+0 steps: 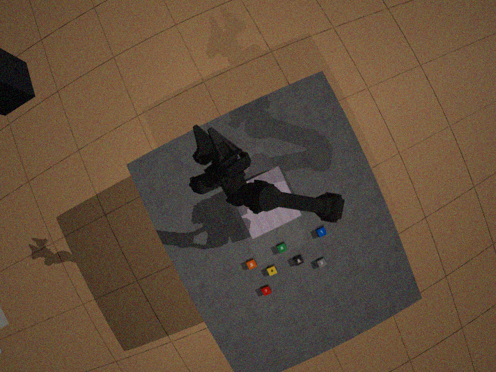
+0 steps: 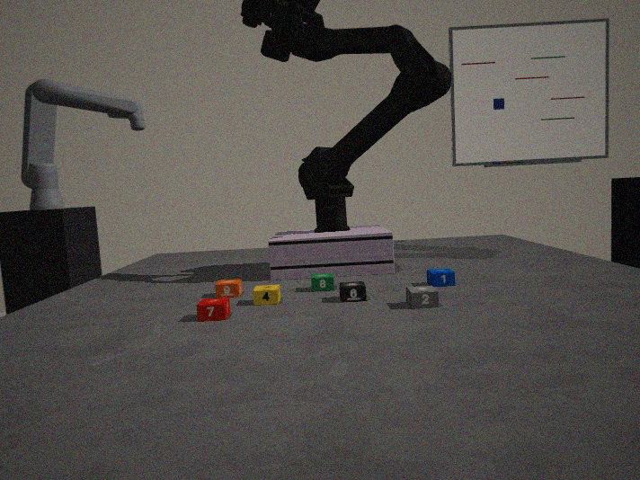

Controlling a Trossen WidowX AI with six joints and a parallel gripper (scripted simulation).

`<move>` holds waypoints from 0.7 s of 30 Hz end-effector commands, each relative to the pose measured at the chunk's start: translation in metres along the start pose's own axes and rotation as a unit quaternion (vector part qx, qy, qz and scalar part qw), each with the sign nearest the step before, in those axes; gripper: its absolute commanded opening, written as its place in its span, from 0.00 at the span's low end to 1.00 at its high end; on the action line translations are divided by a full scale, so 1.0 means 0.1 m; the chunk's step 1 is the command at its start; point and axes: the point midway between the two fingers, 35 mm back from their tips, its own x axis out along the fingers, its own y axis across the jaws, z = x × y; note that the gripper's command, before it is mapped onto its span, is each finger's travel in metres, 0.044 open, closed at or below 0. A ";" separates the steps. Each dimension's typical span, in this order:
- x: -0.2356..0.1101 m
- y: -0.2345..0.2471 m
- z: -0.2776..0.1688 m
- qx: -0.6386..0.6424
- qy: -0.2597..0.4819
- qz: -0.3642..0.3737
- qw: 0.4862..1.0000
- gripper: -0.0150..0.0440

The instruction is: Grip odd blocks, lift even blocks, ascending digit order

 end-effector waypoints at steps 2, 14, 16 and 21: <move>-0.09 0.60 0.81 0.026 -0.143 0.126 0.981 0.93; -1.70 1.57 2.24 0.035 -0.422 0.427 0.799 0.93; -2.09 1.65 2.34 0.023 -0.455 0.472 0.755 0.93; -3.09 1.76 2.37 -0.026 -0.515 0.575 0.635 0.93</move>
